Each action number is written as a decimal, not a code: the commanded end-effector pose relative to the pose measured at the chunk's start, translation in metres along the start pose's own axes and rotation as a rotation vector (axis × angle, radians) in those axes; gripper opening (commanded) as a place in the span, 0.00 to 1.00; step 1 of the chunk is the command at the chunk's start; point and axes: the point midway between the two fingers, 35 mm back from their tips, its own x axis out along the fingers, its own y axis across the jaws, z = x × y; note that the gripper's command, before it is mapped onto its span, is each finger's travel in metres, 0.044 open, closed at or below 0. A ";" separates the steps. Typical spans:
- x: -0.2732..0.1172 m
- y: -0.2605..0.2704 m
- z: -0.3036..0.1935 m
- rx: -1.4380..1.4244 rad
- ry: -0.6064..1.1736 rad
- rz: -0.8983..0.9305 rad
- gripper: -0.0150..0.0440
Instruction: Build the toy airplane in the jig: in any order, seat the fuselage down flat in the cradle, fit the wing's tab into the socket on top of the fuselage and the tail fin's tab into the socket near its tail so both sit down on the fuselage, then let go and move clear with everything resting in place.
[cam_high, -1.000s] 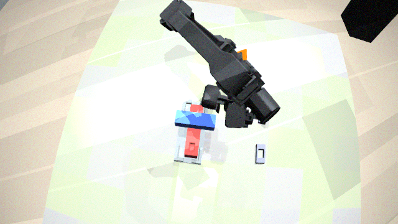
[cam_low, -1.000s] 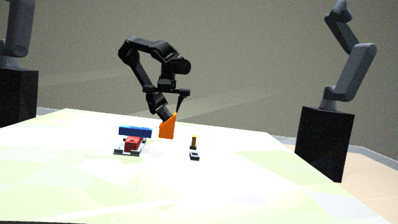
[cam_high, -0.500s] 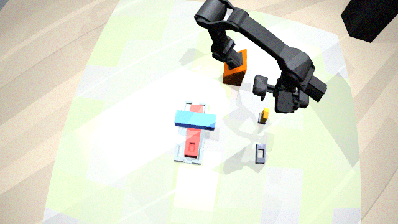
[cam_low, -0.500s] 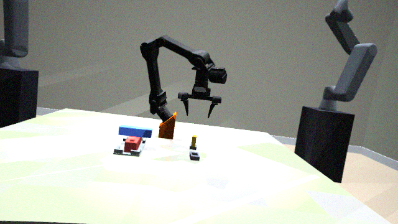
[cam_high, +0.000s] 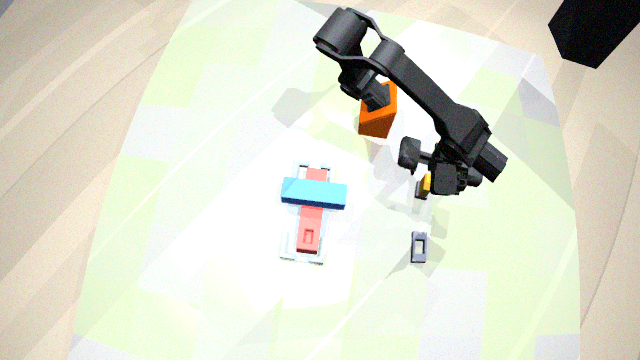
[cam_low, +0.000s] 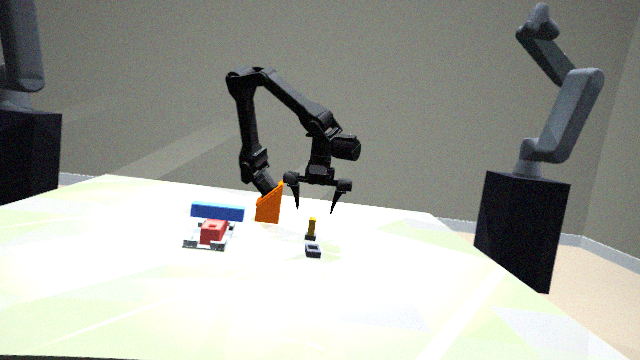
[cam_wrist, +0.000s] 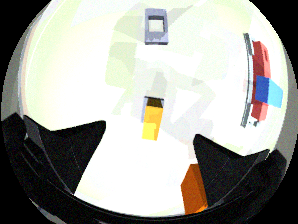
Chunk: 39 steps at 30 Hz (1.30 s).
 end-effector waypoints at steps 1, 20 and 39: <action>0.006 0.000 -0.001 -0.008 0.000 -0.010 1.00; 0.037 0.000 0.000 -0.007 -0.001 -0.010 1.00; 0.056 -0.002 -0.001 -0.007 -0.001 -0.012 0.78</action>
